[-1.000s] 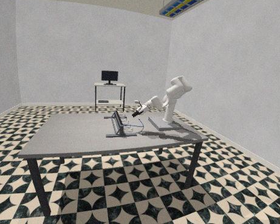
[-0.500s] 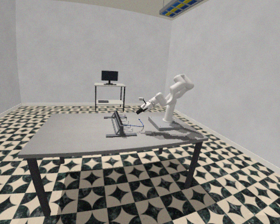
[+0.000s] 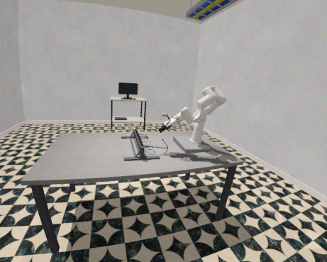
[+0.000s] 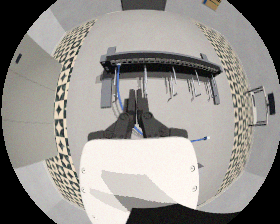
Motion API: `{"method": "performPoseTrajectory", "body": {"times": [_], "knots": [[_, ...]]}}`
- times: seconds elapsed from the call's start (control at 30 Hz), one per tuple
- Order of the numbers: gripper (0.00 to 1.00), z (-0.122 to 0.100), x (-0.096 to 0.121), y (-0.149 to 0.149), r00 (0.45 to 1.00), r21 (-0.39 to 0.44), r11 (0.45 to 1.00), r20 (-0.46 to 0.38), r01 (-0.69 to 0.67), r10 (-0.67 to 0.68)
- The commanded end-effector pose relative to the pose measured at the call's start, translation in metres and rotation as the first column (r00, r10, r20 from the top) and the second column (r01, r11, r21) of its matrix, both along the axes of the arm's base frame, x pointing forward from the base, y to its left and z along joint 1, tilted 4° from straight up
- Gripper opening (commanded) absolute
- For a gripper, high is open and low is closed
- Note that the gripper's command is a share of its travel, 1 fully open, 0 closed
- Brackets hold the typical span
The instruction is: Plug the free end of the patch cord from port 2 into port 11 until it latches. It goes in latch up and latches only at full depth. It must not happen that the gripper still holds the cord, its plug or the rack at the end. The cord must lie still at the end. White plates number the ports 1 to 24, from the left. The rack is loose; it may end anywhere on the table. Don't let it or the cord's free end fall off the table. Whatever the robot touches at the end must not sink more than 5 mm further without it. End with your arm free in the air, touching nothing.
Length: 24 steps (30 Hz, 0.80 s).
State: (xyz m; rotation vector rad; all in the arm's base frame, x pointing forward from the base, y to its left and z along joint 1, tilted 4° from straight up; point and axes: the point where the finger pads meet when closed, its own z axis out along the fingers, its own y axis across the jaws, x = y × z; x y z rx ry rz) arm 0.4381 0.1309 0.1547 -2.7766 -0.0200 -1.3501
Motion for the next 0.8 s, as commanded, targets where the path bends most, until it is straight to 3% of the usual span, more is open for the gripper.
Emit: {"method": "performPoseTrajectory", "body": {"times": [0.0, 0.4, 0.77], "knots": [[0.00, 0.001, 0.001, -0.013, 1.000, 0.002, 1.000, 0.003, -0.001, 0.001], [0.00, -0.002, 0.003, -0.067, 1.000, 0.002, 1.000, 0.003, -0.001, 0.001], [0.00, -0.002, 0.004, -0.078, 1.000, 0.002, 1.000, 0.003, -0.001, 0.001]]}}
